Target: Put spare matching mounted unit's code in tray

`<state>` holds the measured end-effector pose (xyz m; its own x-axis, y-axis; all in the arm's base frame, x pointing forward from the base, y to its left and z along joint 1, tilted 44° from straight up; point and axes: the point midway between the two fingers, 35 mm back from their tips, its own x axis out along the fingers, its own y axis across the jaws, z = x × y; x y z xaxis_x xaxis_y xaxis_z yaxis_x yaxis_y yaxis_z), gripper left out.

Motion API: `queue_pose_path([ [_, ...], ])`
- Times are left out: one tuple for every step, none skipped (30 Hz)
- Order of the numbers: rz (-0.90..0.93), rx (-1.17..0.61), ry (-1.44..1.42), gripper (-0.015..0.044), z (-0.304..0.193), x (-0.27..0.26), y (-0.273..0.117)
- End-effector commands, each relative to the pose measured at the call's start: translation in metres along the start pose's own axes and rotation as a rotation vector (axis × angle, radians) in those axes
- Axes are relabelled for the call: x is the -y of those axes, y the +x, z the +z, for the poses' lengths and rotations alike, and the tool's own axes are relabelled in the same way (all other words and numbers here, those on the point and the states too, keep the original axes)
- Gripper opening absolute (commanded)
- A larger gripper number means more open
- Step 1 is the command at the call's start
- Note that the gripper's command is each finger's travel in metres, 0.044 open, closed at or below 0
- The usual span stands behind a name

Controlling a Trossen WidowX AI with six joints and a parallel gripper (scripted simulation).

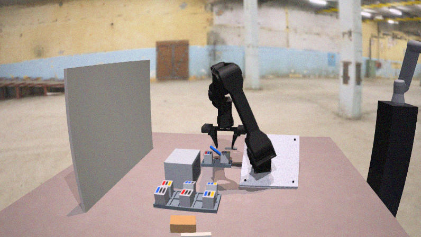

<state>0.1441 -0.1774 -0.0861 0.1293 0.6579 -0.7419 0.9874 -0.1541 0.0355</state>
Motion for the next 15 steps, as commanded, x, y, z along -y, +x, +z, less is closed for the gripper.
queue_pose_path([
  [-0.001, -0.01, 0.007, 0.03, -0.002, 0.001, 0.009],
  [-0.001, -0.01, 0.007, 0.03, -0.002, 0.001, 0.011],
  [-0.001, -0.01, 0.007, 0.03, -0.002, 0.001, 0.012],
  [-0.001, -0.01, 0.007, 0.03, -0.002, 0.001, 0.014],
  [-0.001, -0.01, 0.007, 0.03, -0.002, 0.001, 0.016],
  [-0.001, -0.01, 0.007, 0.03, -0.002, 0.001, 0.017],
  [-0.001, -0.01, 0.007, 0.03, -0.002, 0.001, 0.019],
  [-0.001, -0.01, 0.007, 0.03, -0.002, 0.001, 0.021],
  [-0.001, -0.01, 0.007, 0.03, -0.002, 0.001, 0.022],
  [-0.001, -0.01, 0.007, 0.03, -0.003, 0.001, 0.024],
  [-0.001, -0.01, 0.007, 0.03, -0.003, 0.001, 0.026],
  [-0.001, -0.01, 0.007, 0.03, -0.003, 0.002, 0.027],
  [-0.001, -0.011, 0.007, 0.03, -0.003, 0.002, 0.029],
  [-0.001, -0.011, 0.007, 0.03, -0.003, 0.002, 0.031],
  [-0.001, -0.011, 0.007, 0.03, -0.003, 0.002, 0.032],
])
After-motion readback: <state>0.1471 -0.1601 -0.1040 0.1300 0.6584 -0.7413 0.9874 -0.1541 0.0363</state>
